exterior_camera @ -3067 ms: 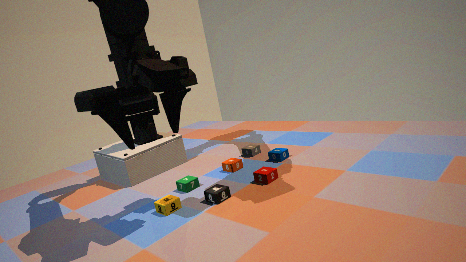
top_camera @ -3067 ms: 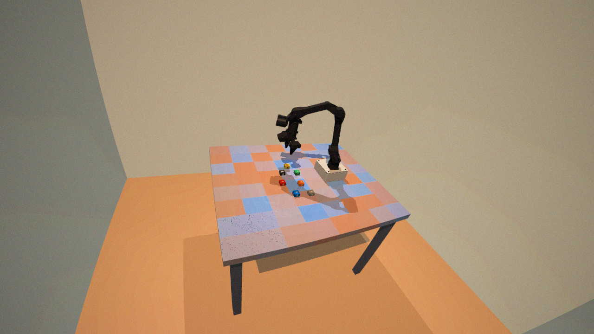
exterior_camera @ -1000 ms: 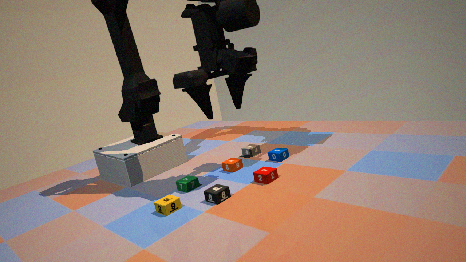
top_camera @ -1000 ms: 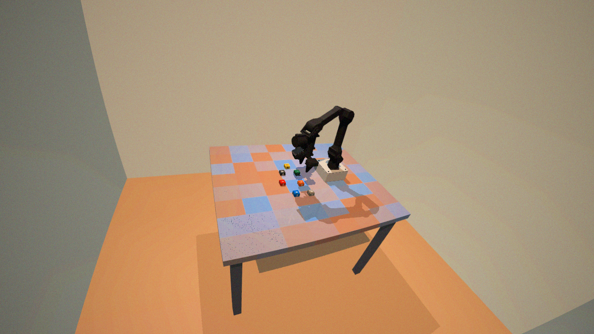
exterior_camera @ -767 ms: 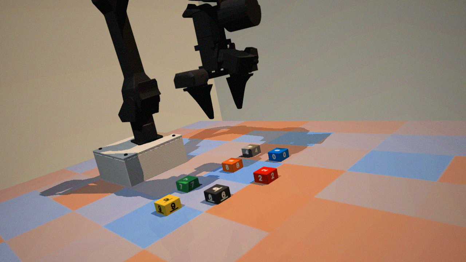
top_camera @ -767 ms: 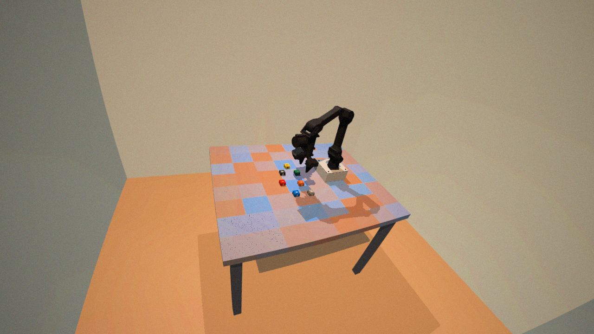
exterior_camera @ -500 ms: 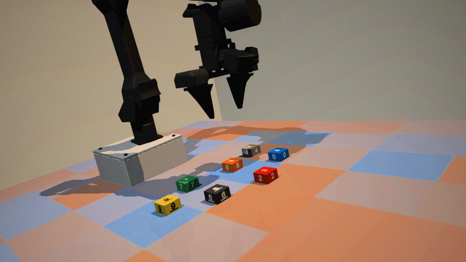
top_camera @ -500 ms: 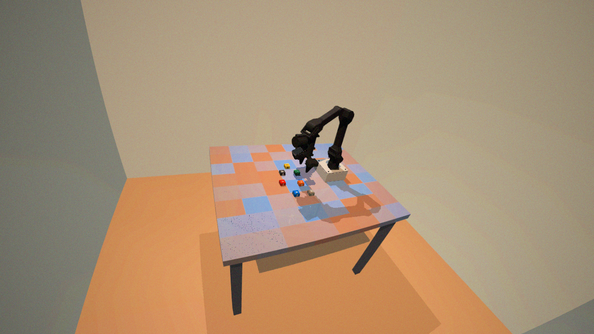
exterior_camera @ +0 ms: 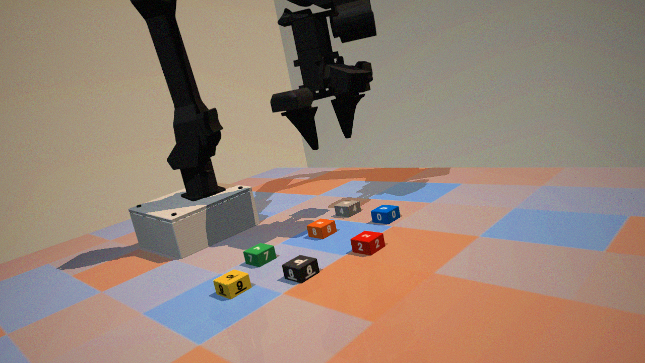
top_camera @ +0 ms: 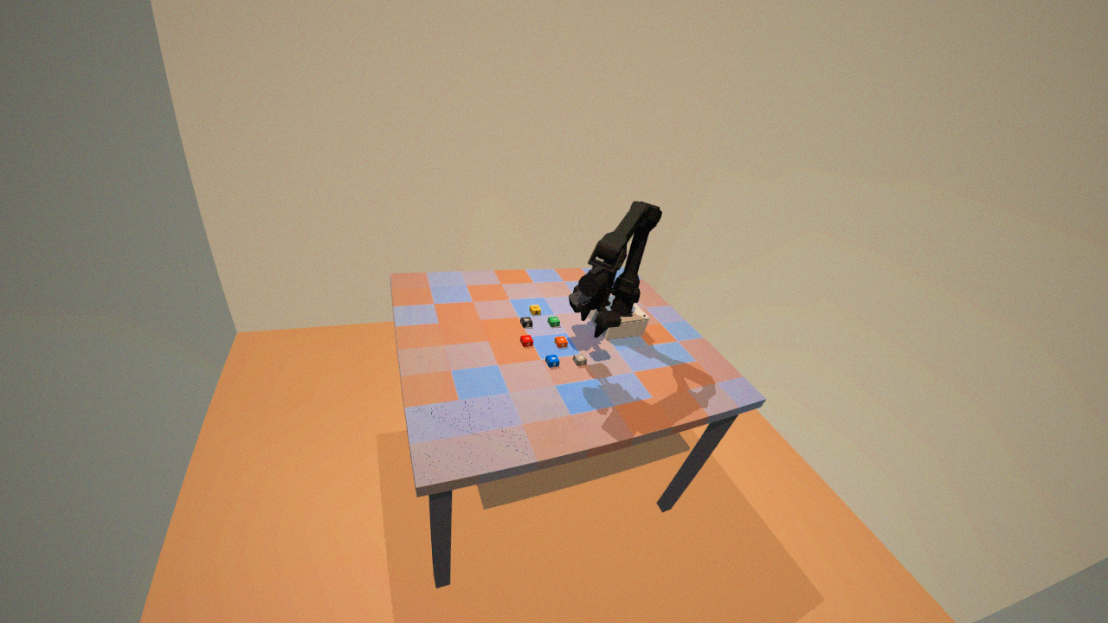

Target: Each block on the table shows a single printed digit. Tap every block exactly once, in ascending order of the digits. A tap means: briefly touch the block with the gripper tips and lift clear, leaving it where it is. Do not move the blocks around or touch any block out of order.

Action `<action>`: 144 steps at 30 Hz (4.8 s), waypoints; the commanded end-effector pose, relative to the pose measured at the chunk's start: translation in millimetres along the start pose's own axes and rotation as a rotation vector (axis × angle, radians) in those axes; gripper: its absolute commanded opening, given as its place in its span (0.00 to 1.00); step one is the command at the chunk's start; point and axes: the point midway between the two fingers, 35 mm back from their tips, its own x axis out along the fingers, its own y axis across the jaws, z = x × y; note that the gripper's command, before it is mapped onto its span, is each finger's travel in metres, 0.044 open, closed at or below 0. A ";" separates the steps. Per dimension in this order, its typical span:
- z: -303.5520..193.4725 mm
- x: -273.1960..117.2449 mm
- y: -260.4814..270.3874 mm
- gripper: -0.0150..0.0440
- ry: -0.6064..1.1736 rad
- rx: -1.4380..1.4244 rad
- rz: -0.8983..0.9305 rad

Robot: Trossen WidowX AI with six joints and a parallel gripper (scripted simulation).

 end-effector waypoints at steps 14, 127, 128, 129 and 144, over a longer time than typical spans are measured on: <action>-3.3 1.9 0.5 0.93 0.003 0.013 -0.008; 95.8 0.5 -3.2 0.93 -0.005 0.013 -0.009; 95.8 0.5 -3.2 0.93 -0.005 0.013 -0.009; 96.2 4.0 -3.0 0.89 -0.006 0.013 -0.009; 95.9 81.6 -4.1 0.29 -0.005 0.013 -0.009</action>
